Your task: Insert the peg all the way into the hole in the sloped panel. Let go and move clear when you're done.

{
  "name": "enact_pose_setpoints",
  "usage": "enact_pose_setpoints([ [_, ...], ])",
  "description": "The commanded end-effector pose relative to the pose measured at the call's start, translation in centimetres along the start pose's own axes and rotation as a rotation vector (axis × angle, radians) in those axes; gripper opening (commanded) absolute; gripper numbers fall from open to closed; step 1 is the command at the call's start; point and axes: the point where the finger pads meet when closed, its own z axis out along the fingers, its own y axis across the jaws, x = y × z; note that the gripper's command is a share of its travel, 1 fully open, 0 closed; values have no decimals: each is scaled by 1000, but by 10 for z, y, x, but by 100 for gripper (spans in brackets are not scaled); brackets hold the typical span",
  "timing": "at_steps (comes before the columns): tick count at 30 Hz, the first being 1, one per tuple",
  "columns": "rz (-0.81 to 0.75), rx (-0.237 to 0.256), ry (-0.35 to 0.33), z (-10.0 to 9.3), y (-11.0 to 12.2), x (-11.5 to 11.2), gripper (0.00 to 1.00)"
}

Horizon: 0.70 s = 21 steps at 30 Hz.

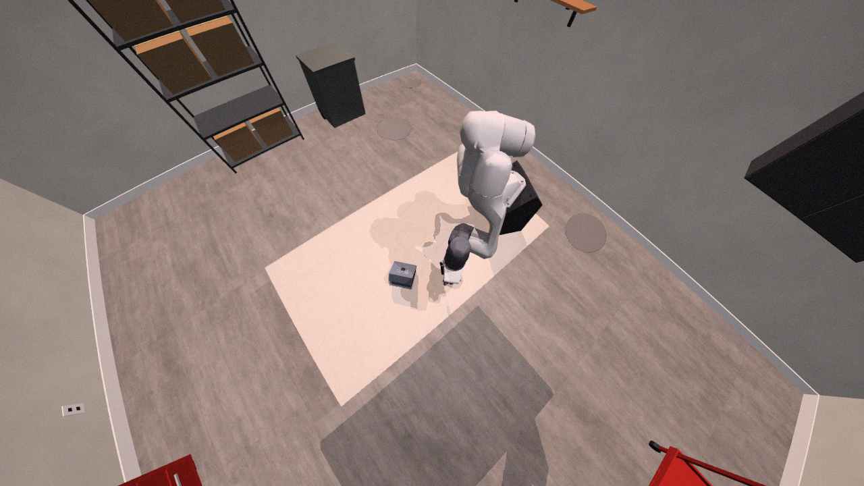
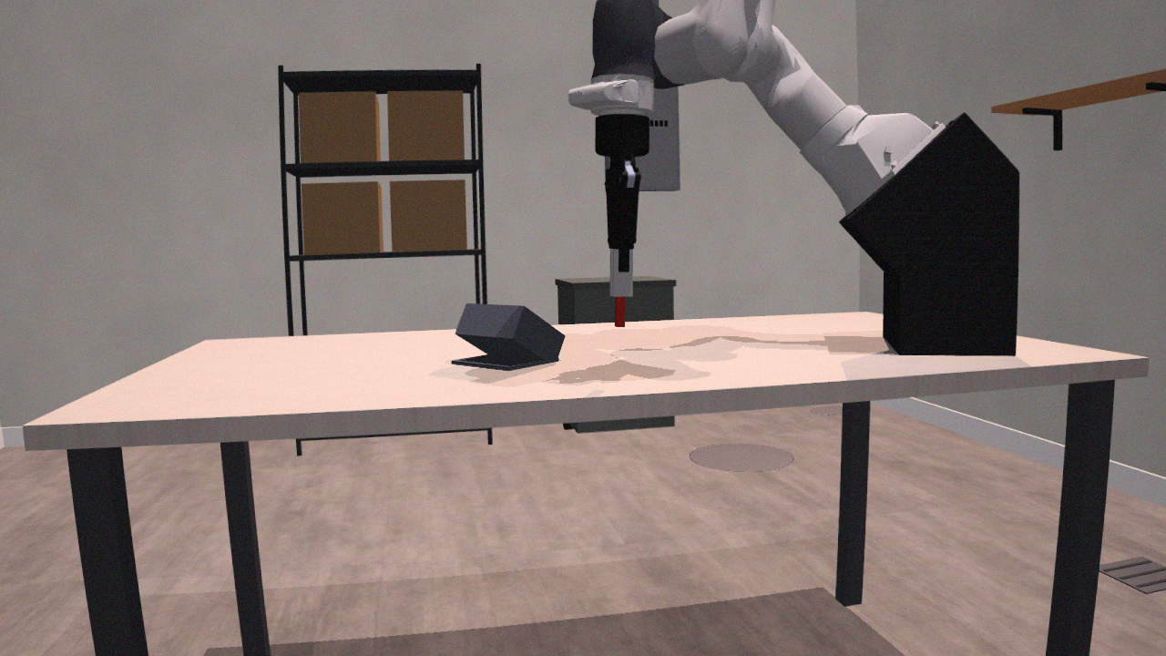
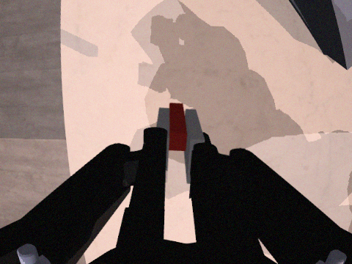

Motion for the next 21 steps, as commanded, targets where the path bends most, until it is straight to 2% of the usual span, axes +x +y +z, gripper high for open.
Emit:
enact_pose_setpoints([
  [1,2,1,0,0,0,0,0],
  [21,190,32,11,0,12,23,0],
])
